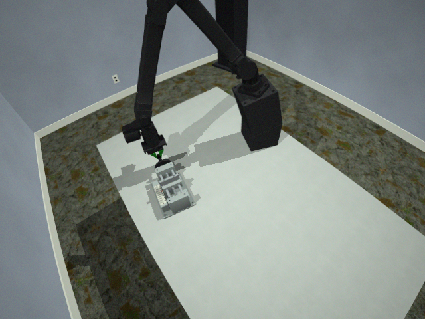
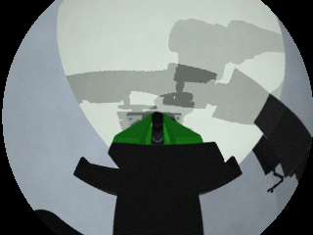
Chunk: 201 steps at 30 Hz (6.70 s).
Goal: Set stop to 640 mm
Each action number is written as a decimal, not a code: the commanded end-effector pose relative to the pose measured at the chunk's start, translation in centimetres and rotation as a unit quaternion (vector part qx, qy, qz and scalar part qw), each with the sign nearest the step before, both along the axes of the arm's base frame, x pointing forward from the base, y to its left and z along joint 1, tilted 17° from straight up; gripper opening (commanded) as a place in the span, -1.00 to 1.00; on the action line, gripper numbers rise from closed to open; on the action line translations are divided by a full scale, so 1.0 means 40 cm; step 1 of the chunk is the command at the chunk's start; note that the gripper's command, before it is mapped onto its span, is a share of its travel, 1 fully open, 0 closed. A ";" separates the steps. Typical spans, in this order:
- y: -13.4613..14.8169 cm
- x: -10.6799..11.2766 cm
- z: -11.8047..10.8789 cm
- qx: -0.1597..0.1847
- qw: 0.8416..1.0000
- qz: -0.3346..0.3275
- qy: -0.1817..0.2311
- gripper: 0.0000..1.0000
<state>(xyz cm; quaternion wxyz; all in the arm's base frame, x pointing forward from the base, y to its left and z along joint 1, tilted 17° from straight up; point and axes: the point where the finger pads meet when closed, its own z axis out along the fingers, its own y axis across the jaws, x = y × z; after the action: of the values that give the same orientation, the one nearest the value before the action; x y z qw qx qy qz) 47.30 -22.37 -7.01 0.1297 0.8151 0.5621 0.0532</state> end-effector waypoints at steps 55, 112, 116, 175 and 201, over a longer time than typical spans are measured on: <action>0.019 -0.101 -0.065 0.000 1.000 -0.001 0.005 -0.87; -0.023 -0.014 -0.170 -0.003 1.000 -0.005 -0.004 -0.87; -0.027 0.003 -0.175 -0.004 1.000 -0.005 -0.004 -0.87; -0.054 0.145 -0.092 -0.009 1.000 0.001 -0.019 -0.87; -0.067 0.191 0.012 -0.017 0.999 0.002 -0.038 -0.87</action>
<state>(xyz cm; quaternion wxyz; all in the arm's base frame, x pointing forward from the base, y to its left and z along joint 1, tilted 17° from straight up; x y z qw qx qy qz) 50.09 -23.73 -11.26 0.1121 0.8171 0.5639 0.0430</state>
